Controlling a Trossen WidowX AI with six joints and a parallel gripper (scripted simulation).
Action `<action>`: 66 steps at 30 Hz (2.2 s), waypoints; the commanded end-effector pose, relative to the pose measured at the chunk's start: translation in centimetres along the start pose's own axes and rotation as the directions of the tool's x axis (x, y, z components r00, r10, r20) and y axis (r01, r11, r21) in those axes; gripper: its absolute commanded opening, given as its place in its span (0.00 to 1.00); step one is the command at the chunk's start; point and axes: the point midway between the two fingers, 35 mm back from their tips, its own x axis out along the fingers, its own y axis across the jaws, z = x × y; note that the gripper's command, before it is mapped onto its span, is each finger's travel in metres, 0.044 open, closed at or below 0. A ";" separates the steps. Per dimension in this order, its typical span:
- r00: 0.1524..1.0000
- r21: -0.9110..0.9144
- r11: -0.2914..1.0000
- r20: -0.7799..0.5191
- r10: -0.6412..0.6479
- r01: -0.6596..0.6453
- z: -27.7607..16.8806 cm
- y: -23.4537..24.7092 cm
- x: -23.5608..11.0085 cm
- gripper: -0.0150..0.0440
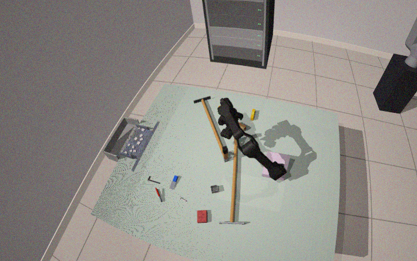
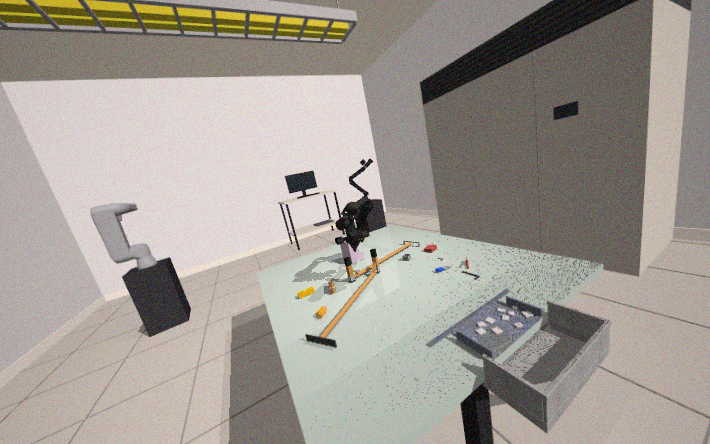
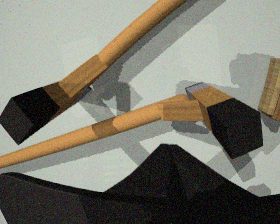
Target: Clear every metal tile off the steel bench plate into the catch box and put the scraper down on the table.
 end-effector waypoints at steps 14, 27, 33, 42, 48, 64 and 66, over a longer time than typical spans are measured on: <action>1.000 0.011 1.000 -0.004 0.011 -0.011 0.1 0.1 3.7 0.25; 1.000 0.014 1.000 -0.009 0.016 -0.016 -0.1 0.2 6.5 0.25; 1.000 0.016 1.000 -0.011 0.019 -0.019 -0.3 0.3 7.7 0.25; 1.000 0.018 1.000 -0.012 0.020 -0.020 -0.4 0.0 8.4 0.25; 1.000 0.020 1.000 -0.010 0.017 -0.017 -0.1 -1.0 8.3 0.25; 1.000 0.026 1.000 -0.007 0.011 -0.011 0.4 -3.5 8.0 0.25; 1.000 0.027 1.000 -0.006 0.010 -0.010 0.5 -3.9 8.0 0.25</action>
